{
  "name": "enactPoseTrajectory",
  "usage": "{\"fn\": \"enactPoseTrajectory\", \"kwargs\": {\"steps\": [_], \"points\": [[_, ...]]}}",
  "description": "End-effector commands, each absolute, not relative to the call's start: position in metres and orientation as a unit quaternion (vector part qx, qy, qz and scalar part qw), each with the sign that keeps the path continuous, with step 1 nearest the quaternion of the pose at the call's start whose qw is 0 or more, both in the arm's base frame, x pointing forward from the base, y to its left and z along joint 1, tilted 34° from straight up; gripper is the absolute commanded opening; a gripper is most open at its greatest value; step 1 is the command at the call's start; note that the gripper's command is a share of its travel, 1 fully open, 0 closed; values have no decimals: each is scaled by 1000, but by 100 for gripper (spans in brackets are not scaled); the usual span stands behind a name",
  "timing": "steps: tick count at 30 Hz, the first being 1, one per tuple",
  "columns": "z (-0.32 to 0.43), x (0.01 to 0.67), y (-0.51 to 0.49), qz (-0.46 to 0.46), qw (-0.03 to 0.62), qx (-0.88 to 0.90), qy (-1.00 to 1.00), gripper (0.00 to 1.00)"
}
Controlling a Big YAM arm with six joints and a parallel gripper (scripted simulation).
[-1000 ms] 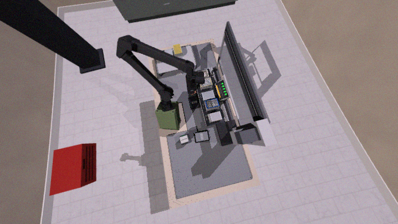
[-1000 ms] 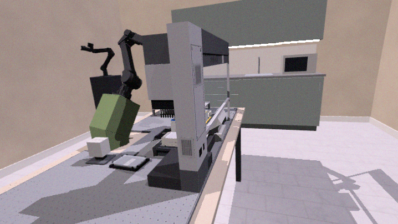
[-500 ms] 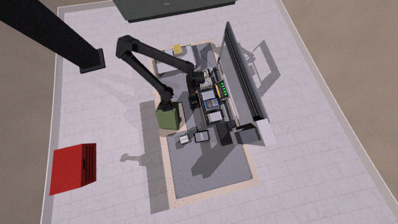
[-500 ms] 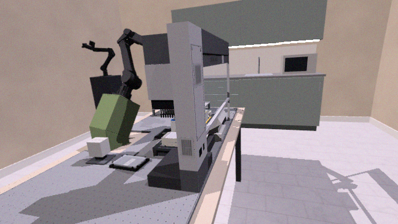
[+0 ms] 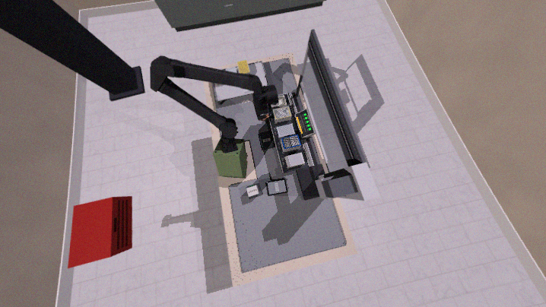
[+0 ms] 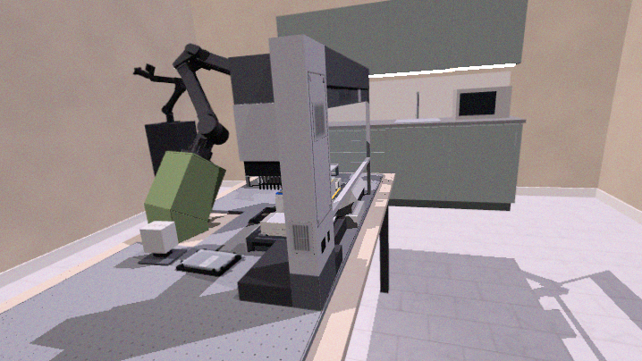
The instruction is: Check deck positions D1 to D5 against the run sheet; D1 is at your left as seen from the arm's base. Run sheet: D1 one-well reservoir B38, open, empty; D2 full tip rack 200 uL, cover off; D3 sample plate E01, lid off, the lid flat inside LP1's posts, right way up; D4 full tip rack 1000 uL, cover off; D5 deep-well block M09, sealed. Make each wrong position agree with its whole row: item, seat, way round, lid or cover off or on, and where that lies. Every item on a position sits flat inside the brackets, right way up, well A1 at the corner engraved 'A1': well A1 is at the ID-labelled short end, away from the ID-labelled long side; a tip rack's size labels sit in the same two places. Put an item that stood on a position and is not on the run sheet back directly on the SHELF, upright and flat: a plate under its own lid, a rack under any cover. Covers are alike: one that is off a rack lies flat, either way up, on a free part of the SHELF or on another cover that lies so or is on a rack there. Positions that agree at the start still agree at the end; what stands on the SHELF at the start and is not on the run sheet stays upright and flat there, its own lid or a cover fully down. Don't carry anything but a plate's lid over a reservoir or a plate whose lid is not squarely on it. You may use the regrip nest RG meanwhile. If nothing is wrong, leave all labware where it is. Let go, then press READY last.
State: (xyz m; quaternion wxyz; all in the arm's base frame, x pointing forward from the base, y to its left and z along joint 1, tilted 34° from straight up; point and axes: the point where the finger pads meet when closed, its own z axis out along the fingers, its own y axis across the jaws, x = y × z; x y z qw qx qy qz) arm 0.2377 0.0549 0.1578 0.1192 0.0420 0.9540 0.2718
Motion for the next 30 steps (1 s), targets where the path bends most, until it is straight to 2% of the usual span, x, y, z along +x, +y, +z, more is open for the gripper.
{"fn": "enactPoseTrajectory", "kwargs": {"steps": [1,5,6,13,17,19,30], "points": [[189,256,69,271,147,59,949,100],[179,247,78,272,131,64,951,100],[197,256,82,274,147,60,949,100],[218,258,113,280,148,60,947,100],[193,246,105,273,122,80,951,100],[213,256,106,277,142,74,947,100],[218,307,97,275,141,64,949,100]]}}
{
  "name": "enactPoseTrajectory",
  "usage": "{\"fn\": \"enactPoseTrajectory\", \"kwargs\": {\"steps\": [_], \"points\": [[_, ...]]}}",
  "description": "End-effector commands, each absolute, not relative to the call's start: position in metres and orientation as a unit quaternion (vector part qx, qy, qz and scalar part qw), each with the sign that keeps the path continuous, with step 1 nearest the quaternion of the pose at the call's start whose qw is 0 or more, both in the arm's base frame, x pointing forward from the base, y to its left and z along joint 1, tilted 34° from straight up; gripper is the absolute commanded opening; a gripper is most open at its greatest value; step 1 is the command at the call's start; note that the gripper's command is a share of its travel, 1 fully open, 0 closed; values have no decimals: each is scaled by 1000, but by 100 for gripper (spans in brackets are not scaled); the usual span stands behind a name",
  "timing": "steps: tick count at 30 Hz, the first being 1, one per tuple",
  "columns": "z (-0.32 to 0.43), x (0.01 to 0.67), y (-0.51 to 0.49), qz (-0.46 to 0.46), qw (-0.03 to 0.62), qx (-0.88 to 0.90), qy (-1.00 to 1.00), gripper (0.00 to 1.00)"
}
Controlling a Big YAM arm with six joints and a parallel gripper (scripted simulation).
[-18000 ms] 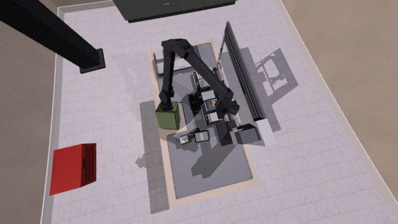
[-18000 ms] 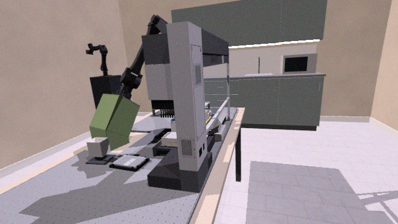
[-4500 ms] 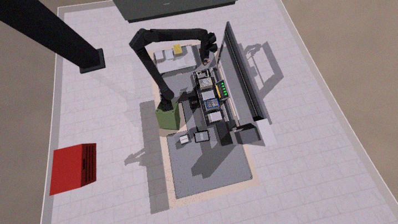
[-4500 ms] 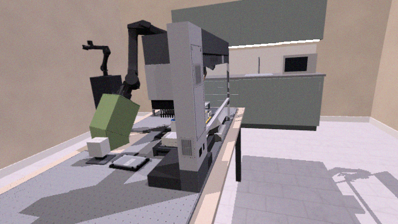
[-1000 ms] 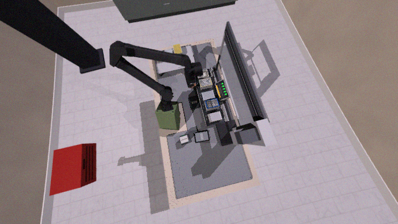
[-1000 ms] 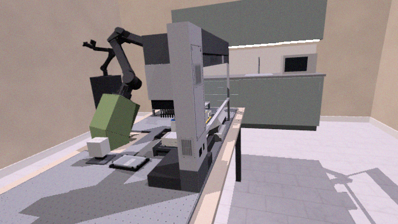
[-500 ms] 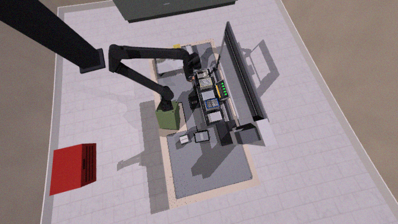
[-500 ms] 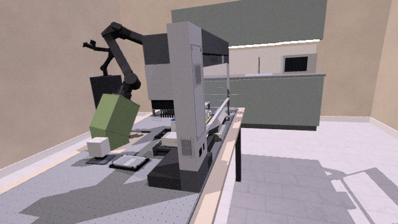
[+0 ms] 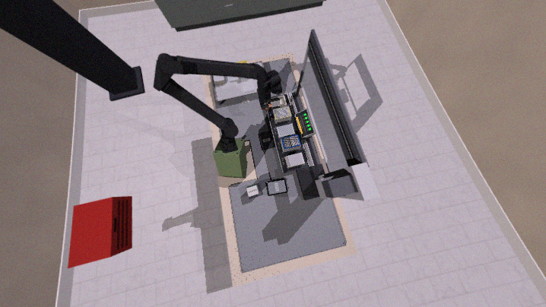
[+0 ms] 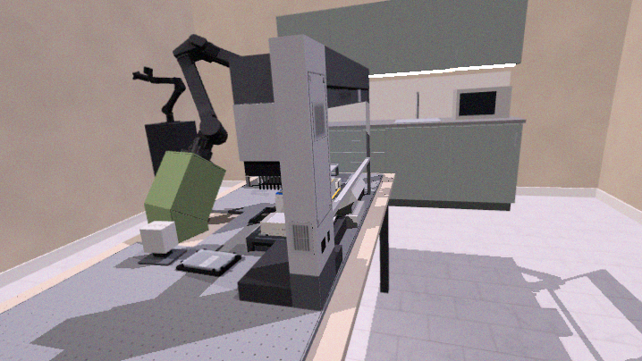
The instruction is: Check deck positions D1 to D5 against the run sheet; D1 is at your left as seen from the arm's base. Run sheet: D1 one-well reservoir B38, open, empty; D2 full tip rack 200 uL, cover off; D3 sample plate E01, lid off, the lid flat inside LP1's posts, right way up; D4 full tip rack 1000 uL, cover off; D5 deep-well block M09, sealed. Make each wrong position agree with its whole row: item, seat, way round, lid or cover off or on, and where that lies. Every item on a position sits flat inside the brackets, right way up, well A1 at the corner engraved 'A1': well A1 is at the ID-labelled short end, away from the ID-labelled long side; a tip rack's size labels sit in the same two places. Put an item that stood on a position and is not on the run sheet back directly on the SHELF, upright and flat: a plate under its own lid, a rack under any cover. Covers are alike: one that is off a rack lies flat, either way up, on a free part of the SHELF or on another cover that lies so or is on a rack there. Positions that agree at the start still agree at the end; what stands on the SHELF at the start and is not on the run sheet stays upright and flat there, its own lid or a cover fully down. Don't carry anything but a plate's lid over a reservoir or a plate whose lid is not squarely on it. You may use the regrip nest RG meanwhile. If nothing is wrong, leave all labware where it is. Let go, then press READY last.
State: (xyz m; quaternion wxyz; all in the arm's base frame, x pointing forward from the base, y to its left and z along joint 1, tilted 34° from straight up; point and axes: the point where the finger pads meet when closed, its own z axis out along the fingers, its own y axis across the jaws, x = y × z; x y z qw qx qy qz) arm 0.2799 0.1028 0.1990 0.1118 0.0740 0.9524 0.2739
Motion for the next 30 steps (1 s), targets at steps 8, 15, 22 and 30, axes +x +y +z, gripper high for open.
{"fn": "enactPoseTrajectory", "kwargs": {"steps": [8,15,22,30], "points": [[223,336,89,274,142,65,949,100],[228,370,80,274,142,65,949,100],[232,402,72,273,137,67,950,100],[234,417,67,272,131,70,951,100]]}}
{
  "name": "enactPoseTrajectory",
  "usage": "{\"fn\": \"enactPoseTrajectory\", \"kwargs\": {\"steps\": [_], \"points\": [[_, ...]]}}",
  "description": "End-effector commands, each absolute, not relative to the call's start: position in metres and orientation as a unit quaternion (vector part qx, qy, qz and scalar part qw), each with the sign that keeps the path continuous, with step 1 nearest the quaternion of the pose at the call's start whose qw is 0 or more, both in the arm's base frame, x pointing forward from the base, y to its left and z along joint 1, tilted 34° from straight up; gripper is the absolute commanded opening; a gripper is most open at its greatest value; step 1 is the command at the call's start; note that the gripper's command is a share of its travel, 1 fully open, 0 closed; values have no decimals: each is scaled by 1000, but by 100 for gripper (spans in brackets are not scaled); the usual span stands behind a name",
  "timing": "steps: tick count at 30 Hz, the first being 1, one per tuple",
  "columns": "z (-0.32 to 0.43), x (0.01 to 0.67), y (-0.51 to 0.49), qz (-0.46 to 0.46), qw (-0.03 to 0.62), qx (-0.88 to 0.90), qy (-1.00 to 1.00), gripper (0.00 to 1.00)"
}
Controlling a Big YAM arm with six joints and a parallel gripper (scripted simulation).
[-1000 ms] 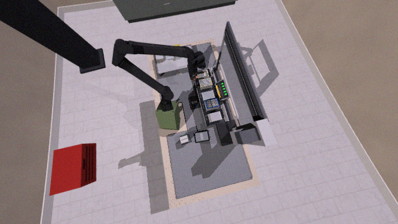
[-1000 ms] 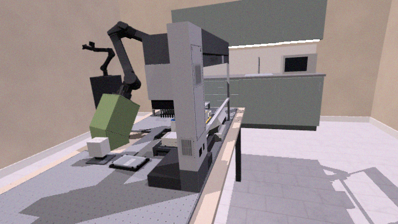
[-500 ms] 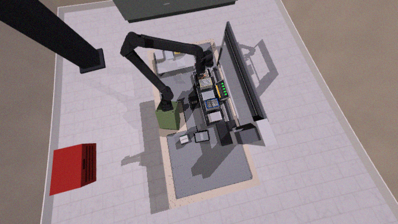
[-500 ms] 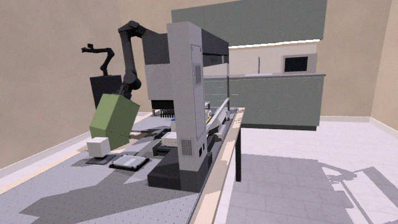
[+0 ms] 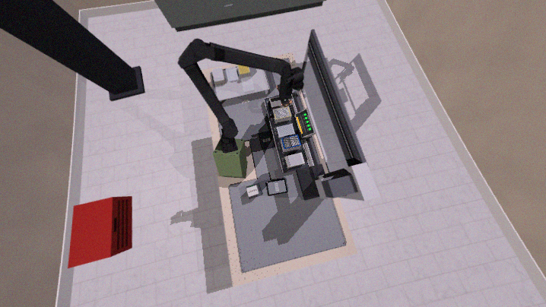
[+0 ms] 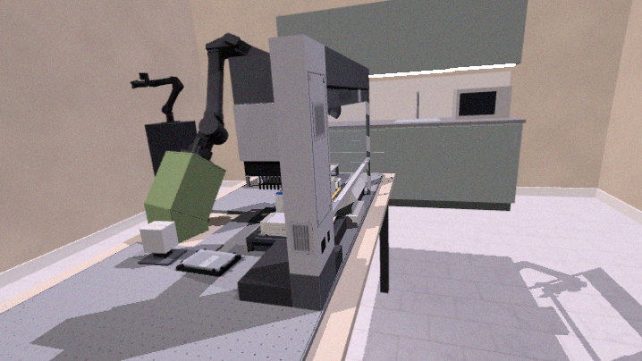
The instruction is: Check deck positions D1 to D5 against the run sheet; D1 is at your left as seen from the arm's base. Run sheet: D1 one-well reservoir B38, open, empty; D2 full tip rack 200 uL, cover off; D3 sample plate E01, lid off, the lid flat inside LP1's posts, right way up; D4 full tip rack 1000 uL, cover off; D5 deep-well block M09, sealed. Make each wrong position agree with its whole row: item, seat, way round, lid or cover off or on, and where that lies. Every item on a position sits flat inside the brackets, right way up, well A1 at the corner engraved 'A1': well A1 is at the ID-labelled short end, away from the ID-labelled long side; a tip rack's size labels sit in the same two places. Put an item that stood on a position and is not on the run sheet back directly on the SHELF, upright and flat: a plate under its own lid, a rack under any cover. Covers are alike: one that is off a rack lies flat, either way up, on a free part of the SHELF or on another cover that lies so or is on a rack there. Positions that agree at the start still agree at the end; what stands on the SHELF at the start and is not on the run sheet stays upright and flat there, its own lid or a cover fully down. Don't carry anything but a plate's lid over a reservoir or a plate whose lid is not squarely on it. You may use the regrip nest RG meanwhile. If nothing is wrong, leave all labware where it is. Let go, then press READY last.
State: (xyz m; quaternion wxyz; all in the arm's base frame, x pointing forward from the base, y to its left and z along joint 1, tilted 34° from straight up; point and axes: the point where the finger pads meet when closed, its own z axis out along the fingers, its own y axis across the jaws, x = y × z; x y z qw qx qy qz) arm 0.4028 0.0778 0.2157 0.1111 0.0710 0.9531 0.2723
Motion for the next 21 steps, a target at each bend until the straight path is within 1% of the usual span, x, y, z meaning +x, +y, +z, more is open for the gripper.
{"fn": "enactPoseTrajectory", "kwargs": {"steps": [1,3,12,15,19,21], "points": [[216,403,68,271,112,75,953,100],[230,410,74,273,129,67,951,100],[230,410,74,273,129,67,951,100],[209,407,82,273,112,67,953,100],[213,415,85,273,122,67,952,100],[201,409,87,272,112,70,953,100]]}}
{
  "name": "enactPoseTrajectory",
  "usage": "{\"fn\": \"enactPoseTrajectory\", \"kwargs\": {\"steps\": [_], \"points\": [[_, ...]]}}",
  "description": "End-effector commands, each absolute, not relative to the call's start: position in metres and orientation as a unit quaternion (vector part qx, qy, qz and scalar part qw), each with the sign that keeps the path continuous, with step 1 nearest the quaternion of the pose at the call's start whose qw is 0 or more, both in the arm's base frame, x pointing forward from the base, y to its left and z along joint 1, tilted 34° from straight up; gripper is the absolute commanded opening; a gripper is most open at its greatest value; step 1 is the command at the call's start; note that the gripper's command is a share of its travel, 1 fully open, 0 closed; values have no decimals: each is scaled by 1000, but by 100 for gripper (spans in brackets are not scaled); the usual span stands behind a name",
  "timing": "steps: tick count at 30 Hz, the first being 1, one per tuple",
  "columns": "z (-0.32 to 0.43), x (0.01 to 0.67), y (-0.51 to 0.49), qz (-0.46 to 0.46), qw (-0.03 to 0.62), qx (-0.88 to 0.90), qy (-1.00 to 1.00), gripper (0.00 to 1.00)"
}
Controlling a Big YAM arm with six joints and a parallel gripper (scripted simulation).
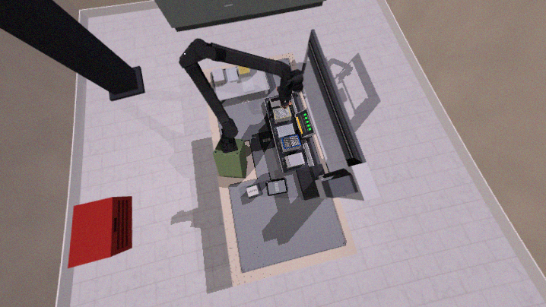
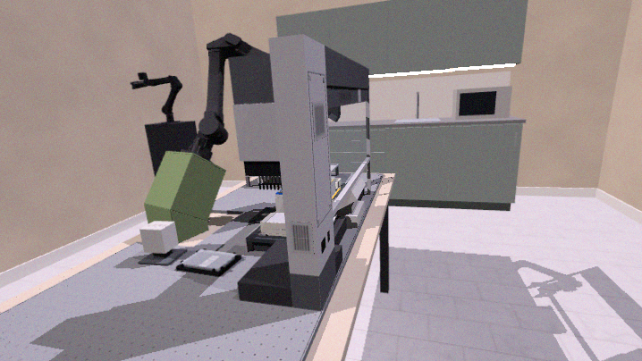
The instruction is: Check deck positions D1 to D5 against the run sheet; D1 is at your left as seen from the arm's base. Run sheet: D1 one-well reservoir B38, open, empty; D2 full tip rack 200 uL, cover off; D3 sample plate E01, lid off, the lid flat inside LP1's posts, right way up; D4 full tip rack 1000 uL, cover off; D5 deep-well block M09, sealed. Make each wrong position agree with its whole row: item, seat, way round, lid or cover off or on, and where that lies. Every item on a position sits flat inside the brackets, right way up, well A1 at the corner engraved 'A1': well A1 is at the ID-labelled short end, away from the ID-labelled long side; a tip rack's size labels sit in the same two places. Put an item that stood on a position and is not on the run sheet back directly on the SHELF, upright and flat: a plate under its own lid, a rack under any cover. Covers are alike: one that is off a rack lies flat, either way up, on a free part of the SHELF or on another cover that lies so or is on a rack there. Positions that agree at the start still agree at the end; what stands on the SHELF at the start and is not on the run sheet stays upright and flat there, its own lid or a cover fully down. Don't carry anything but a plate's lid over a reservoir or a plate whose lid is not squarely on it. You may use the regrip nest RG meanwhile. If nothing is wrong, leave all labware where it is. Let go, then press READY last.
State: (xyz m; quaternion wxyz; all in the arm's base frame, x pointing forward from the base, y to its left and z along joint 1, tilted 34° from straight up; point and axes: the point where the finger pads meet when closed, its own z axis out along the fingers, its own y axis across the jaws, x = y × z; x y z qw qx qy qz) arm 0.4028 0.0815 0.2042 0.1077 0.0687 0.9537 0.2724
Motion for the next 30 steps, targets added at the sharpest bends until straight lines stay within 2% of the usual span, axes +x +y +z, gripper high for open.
{"fn": "enactPoseTrajectory", "kwargs": {"steps": [1,8,9,12,30], "points": [[199,409,88,272,112,70,953,100],[192,411,92,272,112,70,953,100],[206,423,93,274,128,65,951,100],[187,413,95,272,112,70,953,100],[171,424,109,273,118,68,952,100]]}}
